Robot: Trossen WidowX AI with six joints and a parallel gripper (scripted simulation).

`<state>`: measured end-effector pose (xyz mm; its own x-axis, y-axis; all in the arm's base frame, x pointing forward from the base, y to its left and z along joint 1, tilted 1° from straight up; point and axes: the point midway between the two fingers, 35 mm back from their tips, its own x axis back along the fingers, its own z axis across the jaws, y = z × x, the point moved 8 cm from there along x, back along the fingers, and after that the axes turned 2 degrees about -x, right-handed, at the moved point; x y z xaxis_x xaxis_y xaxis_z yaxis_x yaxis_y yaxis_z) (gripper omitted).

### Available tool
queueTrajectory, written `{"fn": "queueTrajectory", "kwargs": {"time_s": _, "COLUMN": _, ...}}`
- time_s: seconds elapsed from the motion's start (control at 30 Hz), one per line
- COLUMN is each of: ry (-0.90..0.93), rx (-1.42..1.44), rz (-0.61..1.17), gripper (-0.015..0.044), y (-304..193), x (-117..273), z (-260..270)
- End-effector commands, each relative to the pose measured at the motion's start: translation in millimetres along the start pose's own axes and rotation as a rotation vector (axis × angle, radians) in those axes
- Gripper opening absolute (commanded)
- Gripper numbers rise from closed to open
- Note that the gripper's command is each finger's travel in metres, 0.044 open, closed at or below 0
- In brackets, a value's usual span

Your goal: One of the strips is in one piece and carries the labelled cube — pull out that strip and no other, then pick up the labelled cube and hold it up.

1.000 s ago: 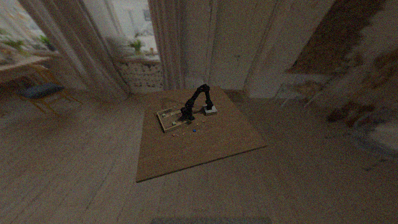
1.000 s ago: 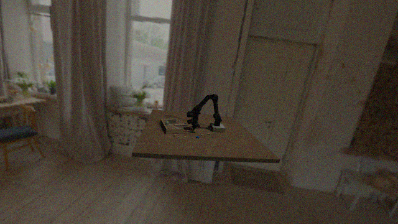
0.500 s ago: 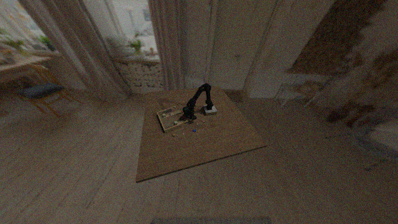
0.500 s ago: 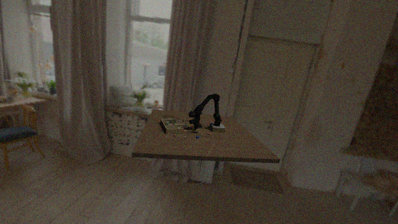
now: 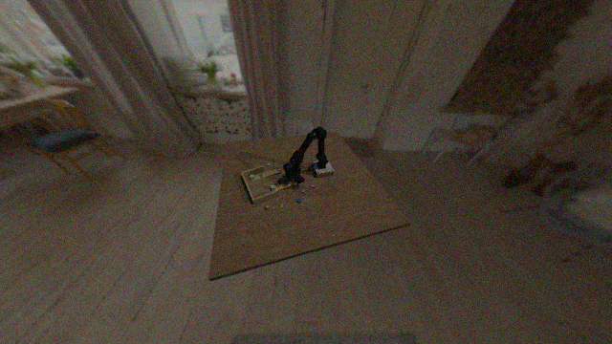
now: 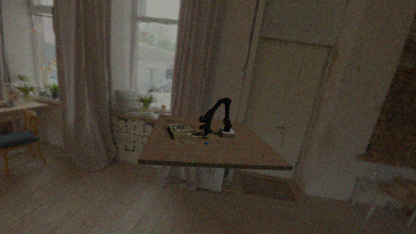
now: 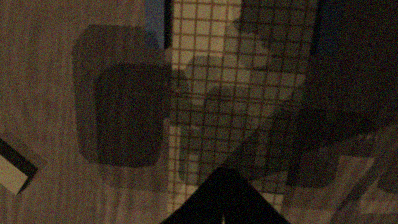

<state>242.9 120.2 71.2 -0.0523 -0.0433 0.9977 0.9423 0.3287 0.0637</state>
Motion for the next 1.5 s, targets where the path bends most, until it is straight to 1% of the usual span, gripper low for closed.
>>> {"fn": "queueTrajectory", "kwargs": {"time_s": 0.0, "ry": -0.006, "rx": -0.005, "rz": 0.028, "gripper": 0.0000, "y": -11.0, "x": -5.0, "z": -1.2}}
{"fn": "queueTrajectory", "kwargs": {"time_s": 1.17, "ry": -0.006, "rx": -0.005, "rz": 0.033, "gripper": 0.0000, "y": -63.4, "x": -4.0, "z": -4.3}}
{"fn": "queueTrajectory", "kwargs": {"time_s": 1.47, "ry": -0.006, "rx": -0.005, "rz": 0.033, "gripper": 0.0000, "y": -65.2, "x": -4.0, "z": -4.4}}
